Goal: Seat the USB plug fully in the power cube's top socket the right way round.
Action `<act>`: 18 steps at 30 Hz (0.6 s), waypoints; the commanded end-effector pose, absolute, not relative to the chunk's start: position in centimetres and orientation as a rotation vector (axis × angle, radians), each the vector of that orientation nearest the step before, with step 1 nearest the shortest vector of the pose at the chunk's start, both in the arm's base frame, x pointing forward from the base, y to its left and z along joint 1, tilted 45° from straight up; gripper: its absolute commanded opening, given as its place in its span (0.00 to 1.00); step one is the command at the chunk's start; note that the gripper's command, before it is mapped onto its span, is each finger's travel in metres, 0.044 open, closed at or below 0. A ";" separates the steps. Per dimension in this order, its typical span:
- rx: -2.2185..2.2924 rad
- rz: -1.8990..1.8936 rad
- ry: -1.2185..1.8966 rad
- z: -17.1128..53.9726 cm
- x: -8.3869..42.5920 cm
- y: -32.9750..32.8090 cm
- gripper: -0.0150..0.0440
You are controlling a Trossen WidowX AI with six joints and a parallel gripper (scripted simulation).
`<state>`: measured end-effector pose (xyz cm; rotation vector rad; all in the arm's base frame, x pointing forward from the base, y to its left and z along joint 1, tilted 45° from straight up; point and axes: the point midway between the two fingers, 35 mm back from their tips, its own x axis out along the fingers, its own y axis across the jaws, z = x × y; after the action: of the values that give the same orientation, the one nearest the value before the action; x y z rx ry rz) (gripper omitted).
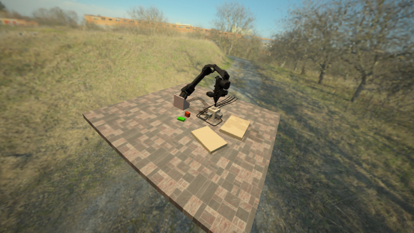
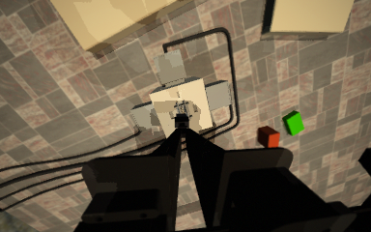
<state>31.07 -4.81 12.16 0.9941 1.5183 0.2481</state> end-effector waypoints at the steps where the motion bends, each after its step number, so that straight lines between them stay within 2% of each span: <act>1: 0.921 0.316 1.494 12.2 31.1 -4.8 0.25; 18: 0.564 0.619 1.348 12.2 31.1 -4.8 0.25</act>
<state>31.07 -4.81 12.16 0.6177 1.3722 0.5759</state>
